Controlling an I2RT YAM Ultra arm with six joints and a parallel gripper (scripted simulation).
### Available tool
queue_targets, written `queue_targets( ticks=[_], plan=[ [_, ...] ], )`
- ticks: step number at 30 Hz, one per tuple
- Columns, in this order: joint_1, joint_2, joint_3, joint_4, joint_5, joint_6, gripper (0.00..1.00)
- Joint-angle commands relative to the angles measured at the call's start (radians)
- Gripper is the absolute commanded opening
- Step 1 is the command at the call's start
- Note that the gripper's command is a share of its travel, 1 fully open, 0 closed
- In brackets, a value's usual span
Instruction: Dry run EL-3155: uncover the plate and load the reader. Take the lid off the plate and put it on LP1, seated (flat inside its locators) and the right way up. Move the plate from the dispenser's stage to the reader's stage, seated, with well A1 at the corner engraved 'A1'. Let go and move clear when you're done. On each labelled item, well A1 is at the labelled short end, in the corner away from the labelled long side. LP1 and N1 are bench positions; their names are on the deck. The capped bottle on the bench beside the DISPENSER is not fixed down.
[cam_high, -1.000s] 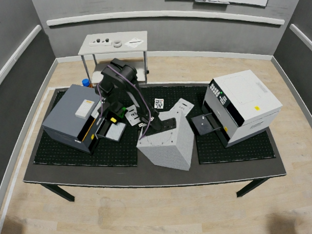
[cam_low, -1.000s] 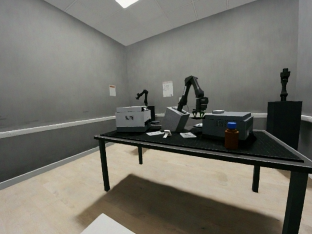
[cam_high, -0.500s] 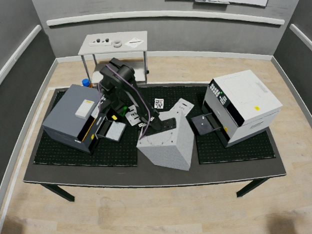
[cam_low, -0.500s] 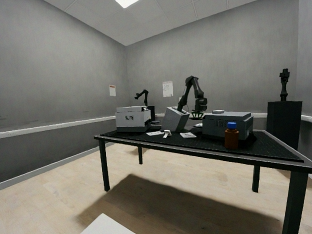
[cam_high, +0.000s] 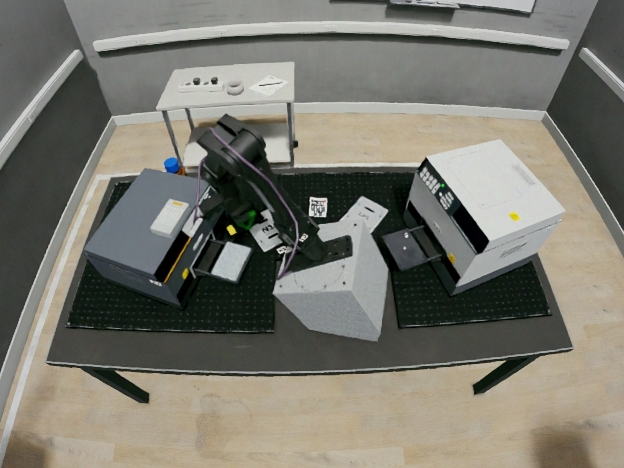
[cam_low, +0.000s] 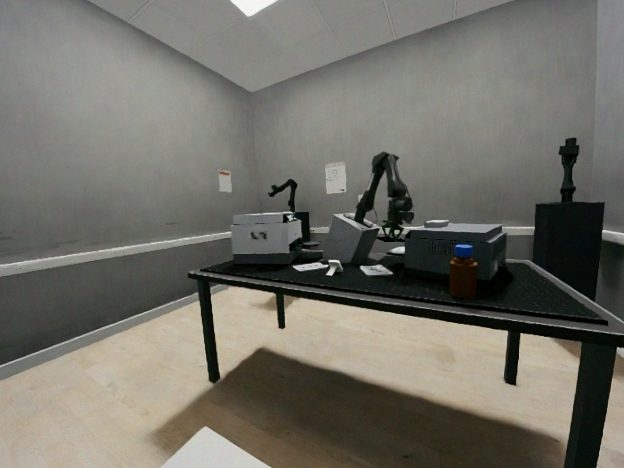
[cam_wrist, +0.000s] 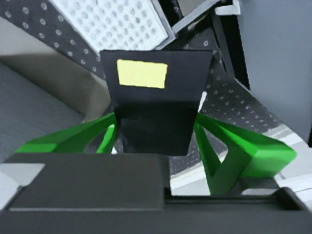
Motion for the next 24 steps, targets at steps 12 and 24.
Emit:
queue_targets(
  ticks=[12, 24],
  plan=[
    [-0.074, 0.059, 0.052, -0.014, -0.021, 0.102, 0.85],
    [-0.154, 0.113, 0.076, 0.013, -0.038, 0.139, 0.85]
  ],
)
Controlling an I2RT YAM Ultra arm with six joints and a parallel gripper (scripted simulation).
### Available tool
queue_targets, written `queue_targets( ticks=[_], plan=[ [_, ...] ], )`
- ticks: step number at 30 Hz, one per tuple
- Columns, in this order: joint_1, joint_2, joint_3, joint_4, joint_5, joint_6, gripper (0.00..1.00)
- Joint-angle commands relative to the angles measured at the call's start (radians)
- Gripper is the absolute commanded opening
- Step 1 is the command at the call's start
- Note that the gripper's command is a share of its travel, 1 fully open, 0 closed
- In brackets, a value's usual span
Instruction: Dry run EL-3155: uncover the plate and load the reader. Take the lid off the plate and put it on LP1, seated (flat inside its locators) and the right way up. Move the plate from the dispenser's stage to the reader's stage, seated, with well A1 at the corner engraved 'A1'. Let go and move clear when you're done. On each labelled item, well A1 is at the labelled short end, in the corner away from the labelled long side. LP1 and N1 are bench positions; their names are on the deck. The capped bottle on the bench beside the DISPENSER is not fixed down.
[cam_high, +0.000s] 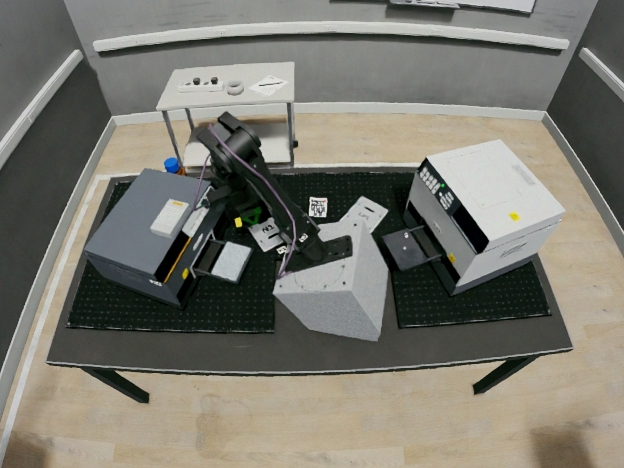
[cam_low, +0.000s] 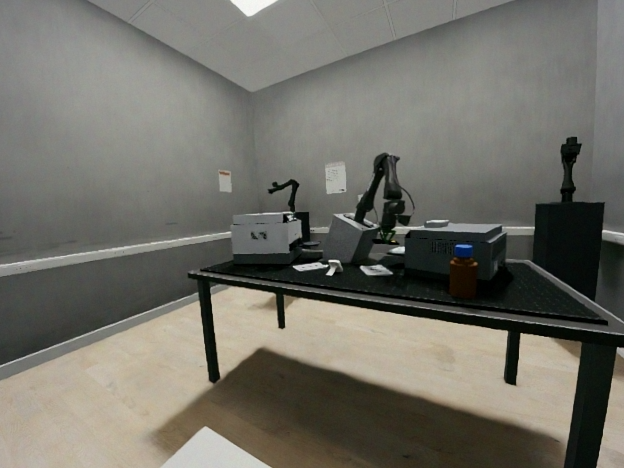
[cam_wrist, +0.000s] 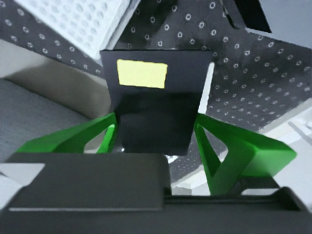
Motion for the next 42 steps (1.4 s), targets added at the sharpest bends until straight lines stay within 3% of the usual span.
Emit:
queue_targets(
  ticks=[1, 42],
  plan=[
    [-0.027, 0.019, 0.037, 0.003, -0.014, 0.038, 0.85],
    [-0.238, 0.173, 0.114, 0.007, -0.052, 0.254, 0.85]
  ],
)
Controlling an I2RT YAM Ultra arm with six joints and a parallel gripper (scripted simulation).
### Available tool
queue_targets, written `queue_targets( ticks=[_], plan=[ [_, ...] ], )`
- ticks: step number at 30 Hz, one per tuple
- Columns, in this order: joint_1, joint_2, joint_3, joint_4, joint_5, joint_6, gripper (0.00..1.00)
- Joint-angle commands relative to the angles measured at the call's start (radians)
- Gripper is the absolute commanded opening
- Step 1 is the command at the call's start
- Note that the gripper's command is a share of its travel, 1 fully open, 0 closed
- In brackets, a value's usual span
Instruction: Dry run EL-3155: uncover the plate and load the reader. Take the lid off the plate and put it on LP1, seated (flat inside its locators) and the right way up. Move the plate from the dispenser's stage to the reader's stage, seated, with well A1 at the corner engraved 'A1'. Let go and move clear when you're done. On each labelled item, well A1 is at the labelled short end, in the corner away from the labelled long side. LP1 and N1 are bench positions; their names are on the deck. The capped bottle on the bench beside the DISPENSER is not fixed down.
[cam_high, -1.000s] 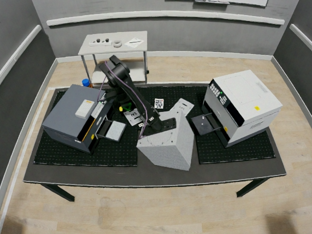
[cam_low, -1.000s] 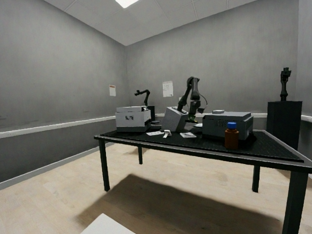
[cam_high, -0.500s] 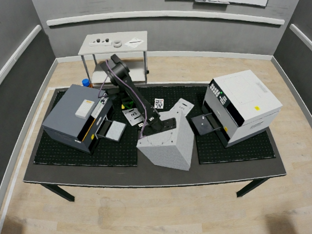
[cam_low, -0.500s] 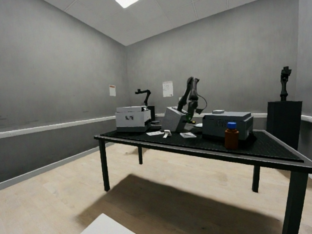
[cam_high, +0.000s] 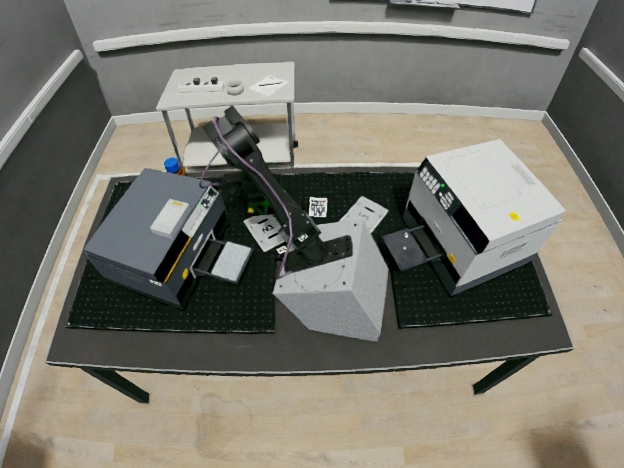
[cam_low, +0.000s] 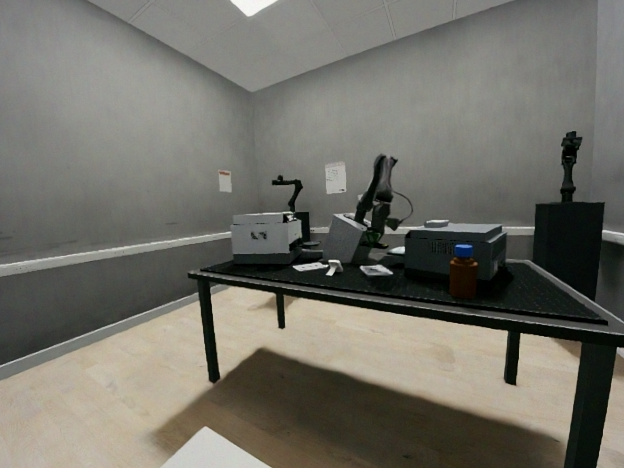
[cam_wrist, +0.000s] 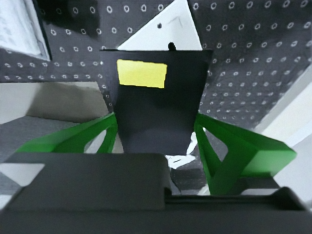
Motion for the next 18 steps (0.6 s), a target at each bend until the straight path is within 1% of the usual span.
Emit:
queue_targets(
  ticks=[1, 3, 9, 11, 12, 13, 18],
  plan=[
    [-0.041, 0.027, 0.031, 0.006, -0.013, 0.036, 0.85],
    [-0.041, 0.027, 0.031, 0.006, -0.013, 0.036, 0.85],
    [-0.082, 0.058, 0.047, 0.008, -0.020, 0.064, 0.85],
    [-0.081, 0.061, 0.050, -0.005, -0.021, 0.086, 0.85],
    [-0.081, 0.046, 0.052, -0.011, -0.021, 0.098, 0.85],
    [-0.089, 0.066, 0.053, -0.007, -0.022, 0.102, 0.85],
    [-0.126, 0.091, 0.063, 0.007, -0.029, 0.122, 0.85]
  ],
)
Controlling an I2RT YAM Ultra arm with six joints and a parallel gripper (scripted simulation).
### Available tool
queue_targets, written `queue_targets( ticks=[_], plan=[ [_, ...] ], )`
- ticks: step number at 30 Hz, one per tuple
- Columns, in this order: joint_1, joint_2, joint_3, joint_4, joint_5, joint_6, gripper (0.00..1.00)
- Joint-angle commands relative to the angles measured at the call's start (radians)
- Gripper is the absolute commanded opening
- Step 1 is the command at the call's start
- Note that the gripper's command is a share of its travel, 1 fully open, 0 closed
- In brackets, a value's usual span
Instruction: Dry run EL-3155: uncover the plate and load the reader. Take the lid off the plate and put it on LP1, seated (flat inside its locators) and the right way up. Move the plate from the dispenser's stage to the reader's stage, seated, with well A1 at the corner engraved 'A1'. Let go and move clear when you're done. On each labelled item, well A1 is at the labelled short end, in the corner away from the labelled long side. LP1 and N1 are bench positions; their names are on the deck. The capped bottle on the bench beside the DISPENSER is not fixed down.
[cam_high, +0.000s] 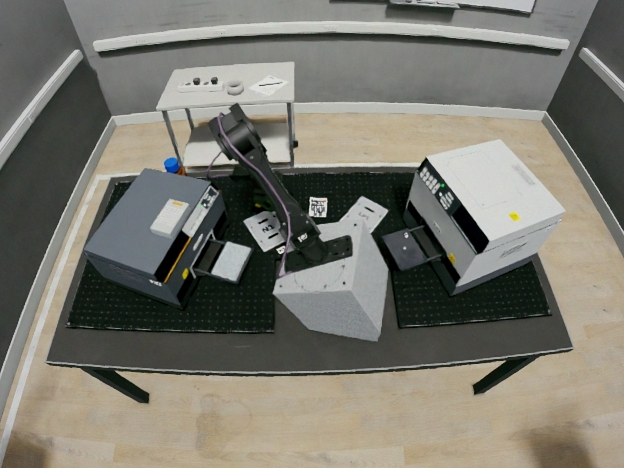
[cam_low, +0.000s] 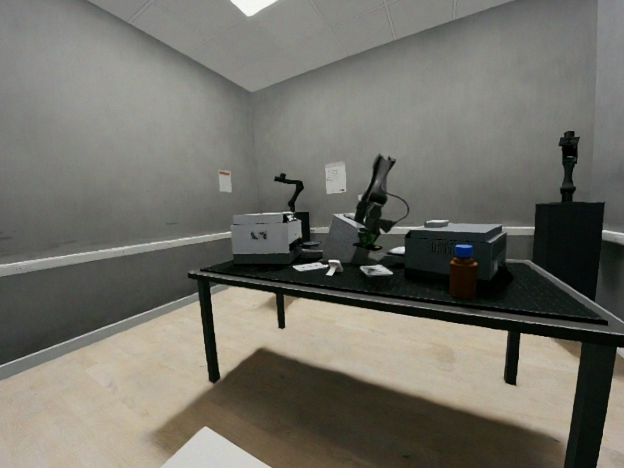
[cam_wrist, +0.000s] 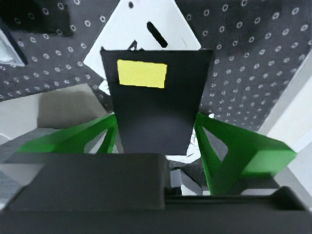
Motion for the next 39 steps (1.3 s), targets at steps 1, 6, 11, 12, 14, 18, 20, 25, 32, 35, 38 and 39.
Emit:
queue_targets(
  ticks=[1, 6, 11, 12, 14, 18, 20, 25, 32, 35, 38, 39],
  plan=[
    [-0.033, 0.022, 0.029, 0.006, -0.011, 0.031, 0.85],
    [-0.063, 0.044, 0.040, 0.007, -0.017, 0.047, 0.85],
    [-0.075, 0.041, 0.050, -0.009, -0.020, 0.091, 0.85],
    [-0.082, 0.061, 0.051, -0.005, -0.021, 0.096, 0.85],
    [-0.097, 0.070, 0.054, 0.002, -0.023, 0.104, 0.85],
    [-0.119, 0.085, 0.061, 0.007, -0.027, 0.116, 0.85],
    [-0.126, 0.092, 0.065, 0.004, -0.029, 0.121, 0.85],
    [-0.161, 0.116, 0.077, 0.008, -0.034, 0.142, 0.85],
    [-0.190, 0.138, 0.088, 0.006, -0.041, 0.193, 0.85],
    [-0.205, 0.148, 0.093, 0.008, -0.043, 0.201, 0.85],
    [-0.219, 0.160, 0.099, 0.005, -0.046, 0.209, 0.85],
    [-0.226, 0.165, 0.102, 0.006, -0.047, 0.214, 0.85]
  ],
)
